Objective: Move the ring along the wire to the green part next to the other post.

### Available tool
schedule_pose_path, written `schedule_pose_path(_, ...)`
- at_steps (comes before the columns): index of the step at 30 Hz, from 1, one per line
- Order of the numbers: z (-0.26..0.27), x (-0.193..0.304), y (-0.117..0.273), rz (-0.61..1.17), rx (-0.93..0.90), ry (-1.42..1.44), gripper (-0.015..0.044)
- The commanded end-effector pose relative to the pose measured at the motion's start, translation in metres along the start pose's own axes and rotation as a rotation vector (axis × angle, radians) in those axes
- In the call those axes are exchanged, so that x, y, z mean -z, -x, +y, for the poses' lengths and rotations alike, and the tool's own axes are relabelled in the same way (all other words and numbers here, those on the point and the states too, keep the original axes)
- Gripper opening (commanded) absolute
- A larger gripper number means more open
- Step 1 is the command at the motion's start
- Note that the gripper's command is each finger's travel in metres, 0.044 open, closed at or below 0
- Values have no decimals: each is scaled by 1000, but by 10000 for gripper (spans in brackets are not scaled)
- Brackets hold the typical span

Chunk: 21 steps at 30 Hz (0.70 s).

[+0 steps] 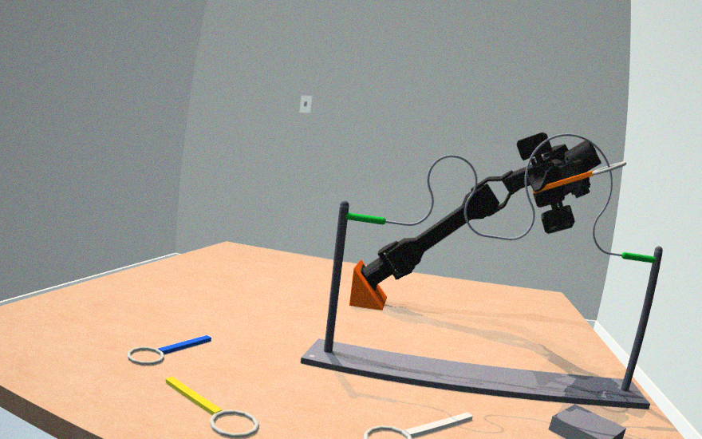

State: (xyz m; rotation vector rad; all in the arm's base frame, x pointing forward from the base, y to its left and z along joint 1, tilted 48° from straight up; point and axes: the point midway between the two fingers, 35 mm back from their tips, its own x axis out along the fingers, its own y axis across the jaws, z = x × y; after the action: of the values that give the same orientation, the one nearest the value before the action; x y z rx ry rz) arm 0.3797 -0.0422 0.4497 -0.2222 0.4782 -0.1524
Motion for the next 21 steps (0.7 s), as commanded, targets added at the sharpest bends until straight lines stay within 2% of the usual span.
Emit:
schedule_pose_path(1, 2, 0, 0, -2, -24, -44, -150)
schedule_pose_path(21, 13, -1, 0, -18, -143, -270, -150)
